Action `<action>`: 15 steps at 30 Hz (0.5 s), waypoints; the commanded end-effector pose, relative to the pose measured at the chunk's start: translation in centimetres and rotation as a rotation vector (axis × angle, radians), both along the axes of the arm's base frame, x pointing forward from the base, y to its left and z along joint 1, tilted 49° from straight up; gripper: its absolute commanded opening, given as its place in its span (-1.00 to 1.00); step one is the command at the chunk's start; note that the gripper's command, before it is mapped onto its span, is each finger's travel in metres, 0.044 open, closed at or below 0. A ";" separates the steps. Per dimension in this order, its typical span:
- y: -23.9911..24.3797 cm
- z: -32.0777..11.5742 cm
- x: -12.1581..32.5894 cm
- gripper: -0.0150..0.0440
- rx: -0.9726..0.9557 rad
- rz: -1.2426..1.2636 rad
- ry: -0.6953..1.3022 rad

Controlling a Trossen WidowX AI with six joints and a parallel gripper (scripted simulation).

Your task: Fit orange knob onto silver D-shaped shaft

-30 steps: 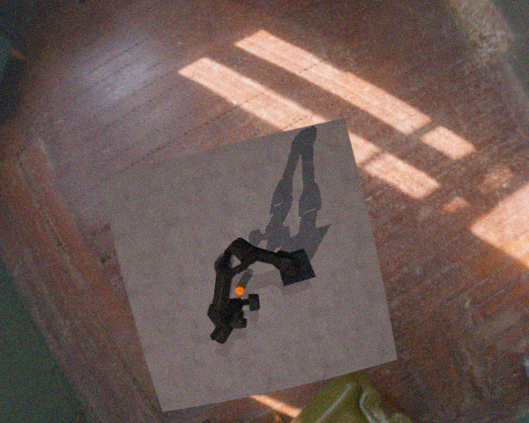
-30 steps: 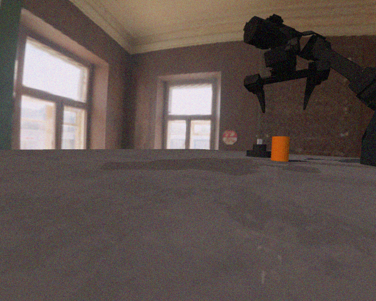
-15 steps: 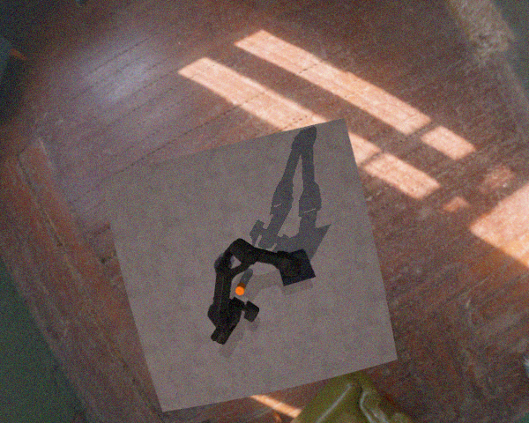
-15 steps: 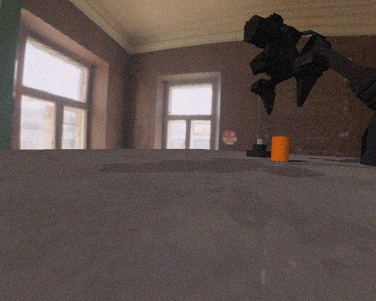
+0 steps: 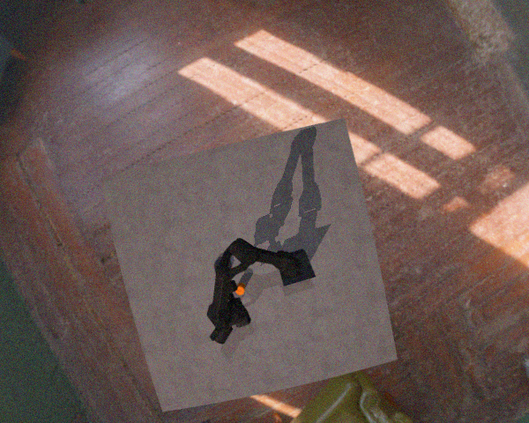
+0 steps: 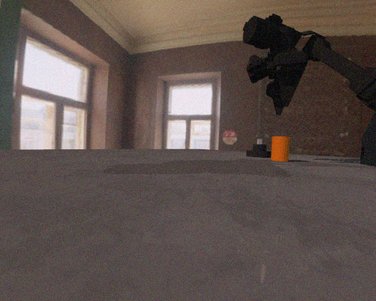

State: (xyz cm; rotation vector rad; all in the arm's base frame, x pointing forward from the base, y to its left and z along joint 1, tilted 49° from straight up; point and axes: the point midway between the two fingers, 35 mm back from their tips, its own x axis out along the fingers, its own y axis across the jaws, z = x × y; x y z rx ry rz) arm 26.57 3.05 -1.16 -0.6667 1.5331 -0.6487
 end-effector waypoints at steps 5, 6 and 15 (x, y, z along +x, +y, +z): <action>-2.5 -2.0 -0.1 1.00 -0.008 -0.015 -0.022; -2.7 -2.2 -0.1 1.00 -0.008 -0.015 -0.022; -3.8 -3.2 -0.2 1.00 -0.009 -0.015 -0.022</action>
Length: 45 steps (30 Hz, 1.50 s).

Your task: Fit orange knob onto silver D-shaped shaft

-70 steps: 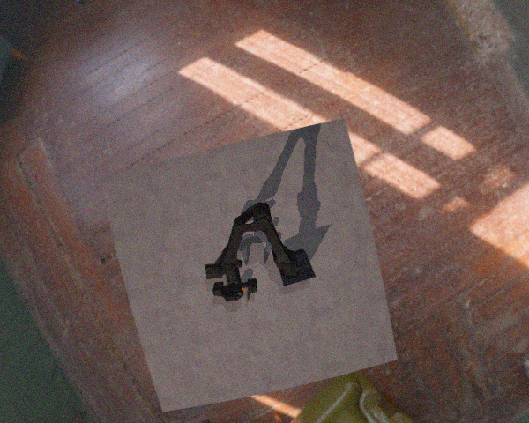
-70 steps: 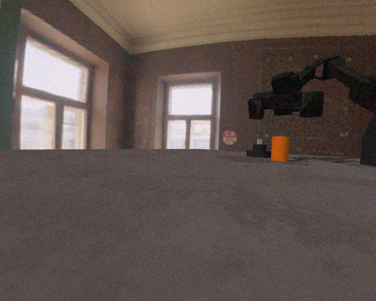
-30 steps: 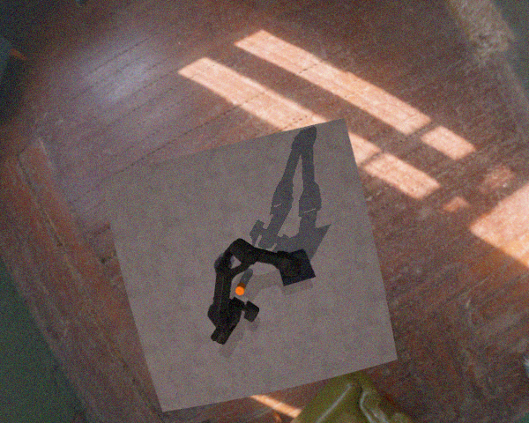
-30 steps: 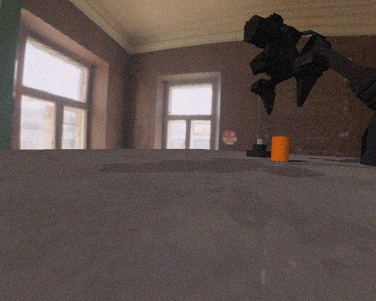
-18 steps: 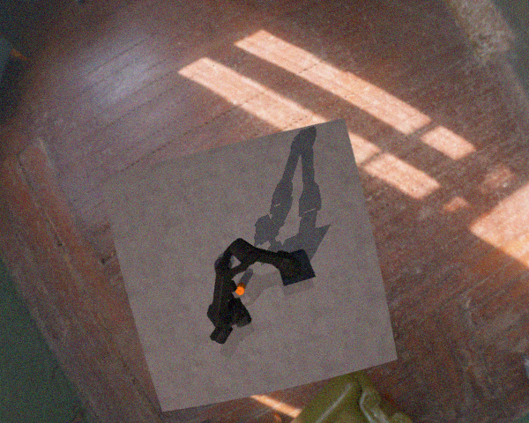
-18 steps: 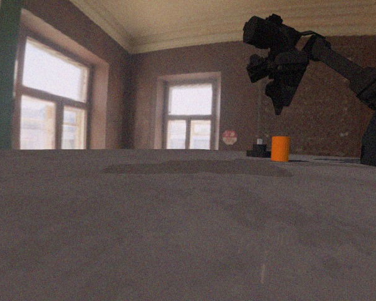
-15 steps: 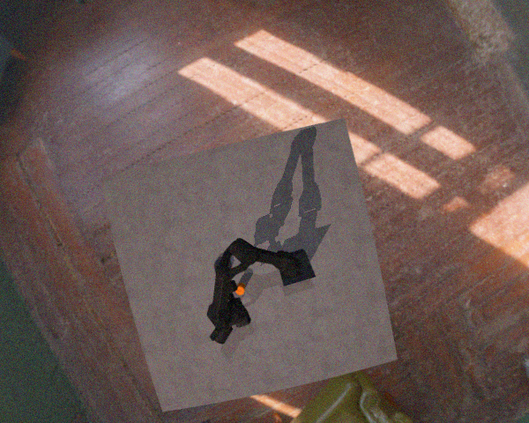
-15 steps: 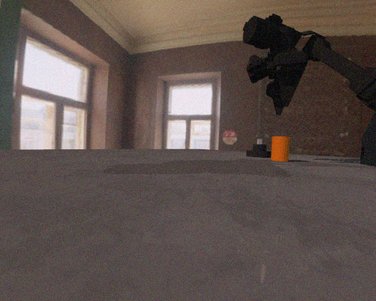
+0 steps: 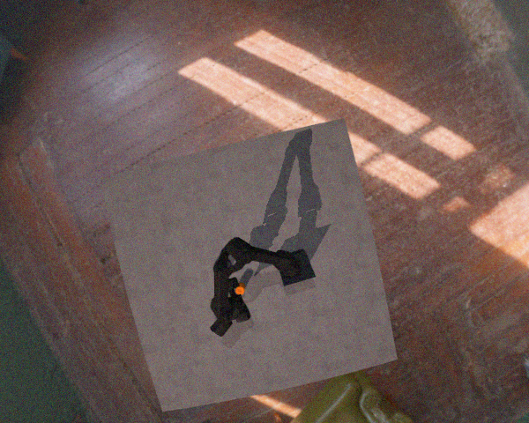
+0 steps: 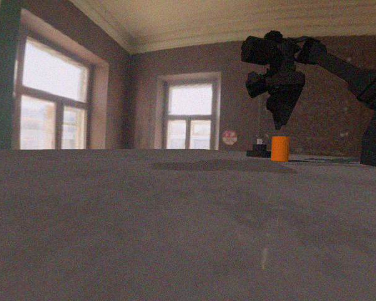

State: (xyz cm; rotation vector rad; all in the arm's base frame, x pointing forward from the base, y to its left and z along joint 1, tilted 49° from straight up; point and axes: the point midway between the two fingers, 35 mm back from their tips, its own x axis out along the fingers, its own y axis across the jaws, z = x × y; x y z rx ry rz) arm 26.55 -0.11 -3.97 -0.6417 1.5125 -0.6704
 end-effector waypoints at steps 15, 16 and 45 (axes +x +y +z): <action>-2.2 -2.0 -0.1 1.00 -0.005 0.004 0.008; -2.3 -2.1 -0.1 1.00 -0.005 0.004 0.008; -5.7 -4.9 -0.6 1.00 -0.011 0.003 0.008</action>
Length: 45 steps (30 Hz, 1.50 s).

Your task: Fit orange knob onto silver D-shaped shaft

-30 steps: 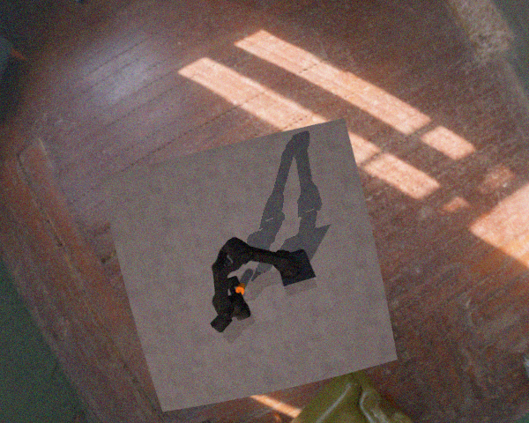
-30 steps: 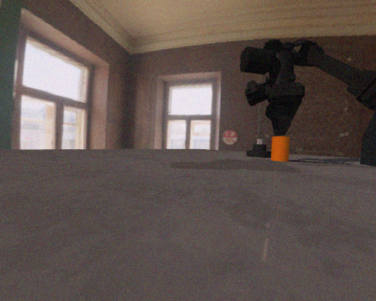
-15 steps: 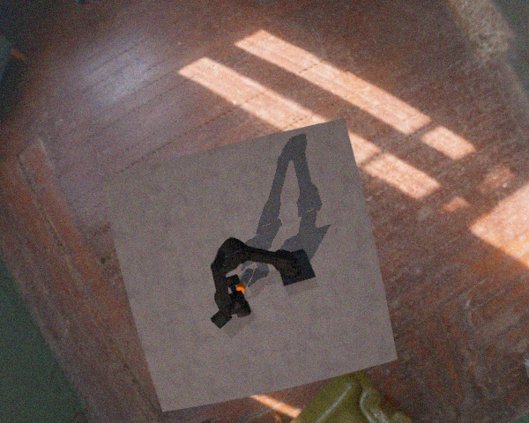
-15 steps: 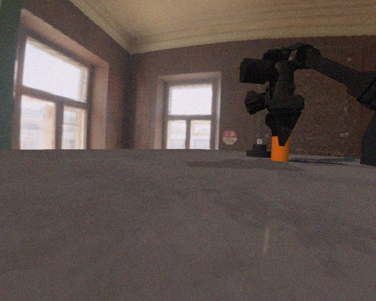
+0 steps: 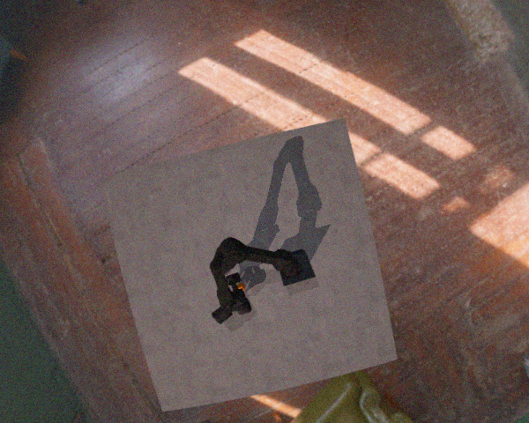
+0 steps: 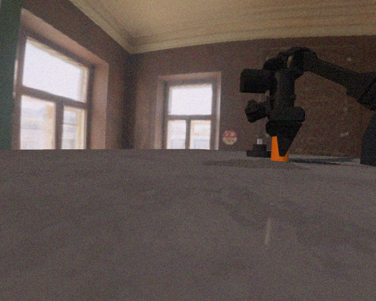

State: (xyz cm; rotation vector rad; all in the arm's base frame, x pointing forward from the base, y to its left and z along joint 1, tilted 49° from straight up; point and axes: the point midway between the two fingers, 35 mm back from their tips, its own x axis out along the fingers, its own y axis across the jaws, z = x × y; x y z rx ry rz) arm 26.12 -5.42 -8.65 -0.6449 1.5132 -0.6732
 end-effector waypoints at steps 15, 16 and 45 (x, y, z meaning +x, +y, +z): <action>-0.4 -0.2 -0.2 0.00 -0.007 0.003 0.007; -0.4 -0.2 -0.2 -0.03 -0.007 0.003 0.007; 10.2 9.0 1.1 -0.49 0.009 0.005 0.006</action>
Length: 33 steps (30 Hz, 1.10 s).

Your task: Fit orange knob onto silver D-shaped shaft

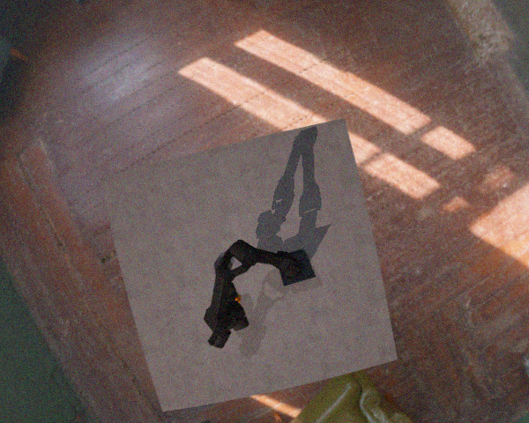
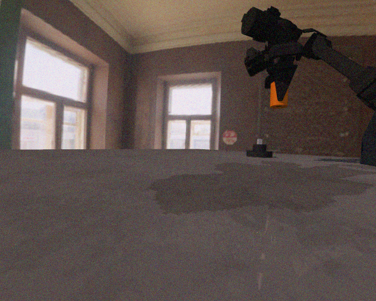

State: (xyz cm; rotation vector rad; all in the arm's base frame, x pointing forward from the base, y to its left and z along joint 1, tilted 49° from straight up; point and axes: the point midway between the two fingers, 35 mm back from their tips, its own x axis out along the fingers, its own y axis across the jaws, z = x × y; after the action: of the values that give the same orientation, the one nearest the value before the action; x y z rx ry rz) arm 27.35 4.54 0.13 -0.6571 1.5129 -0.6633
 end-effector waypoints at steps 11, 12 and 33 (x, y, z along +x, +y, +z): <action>1.9 1.2 0.4 -0.49 0.244 -0.010 -0.004; 2.1 1.3 0.5 -0.49 0.266 -0.010 -0.004; 5.7 3.8 1.2 -0.49 0.720 -0.028 -0.014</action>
State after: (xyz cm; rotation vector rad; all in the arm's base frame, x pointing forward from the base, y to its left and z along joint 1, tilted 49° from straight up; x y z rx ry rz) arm 28.43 9.62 3.50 -0.1328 1.6092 -0.1687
